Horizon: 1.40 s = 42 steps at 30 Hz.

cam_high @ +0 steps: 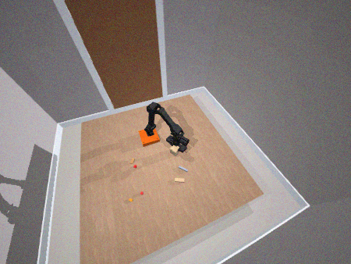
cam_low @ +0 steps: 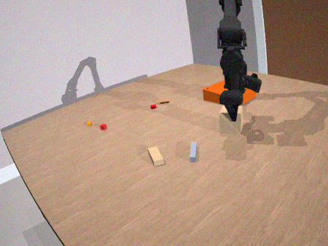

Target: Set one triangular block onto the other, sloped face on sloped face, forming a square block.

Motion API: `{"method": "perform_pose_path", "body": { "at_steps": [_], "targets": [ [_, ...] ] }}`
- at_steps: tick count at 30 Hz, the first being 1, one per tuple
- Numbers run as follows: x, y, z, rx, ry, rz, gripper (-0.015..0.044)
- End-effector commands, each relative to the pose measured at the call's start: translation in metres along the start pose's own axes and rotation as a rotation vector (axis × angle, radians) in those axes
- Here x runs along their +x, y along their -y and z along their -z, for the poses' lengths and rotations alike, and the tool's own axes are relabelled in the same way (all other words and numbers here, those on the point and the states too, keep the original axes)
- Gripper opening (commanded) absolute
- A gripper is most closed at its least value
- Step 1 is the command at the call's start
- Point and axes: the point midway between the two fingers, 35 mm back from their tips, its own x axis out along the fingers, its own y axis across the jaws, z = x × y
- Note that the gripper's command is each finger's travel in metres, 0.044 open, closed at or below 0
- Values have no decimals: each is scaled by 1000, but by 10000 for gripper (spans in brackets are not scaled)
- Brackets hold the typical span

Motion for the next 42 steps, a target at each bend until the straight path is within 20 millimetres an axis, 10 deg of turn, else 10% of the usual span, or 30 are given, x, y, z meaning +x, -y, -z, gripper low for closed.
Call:
{"method": "perform_pose_path", "body": {
  "at_steps": [1,39,42],
  "targets": [
    [2,-1,1,-3,0,-3,0],
    [4,-1,2,-2,2,-5,0],
    [4,-1,1,1,0,-4,79]
  ]
}}
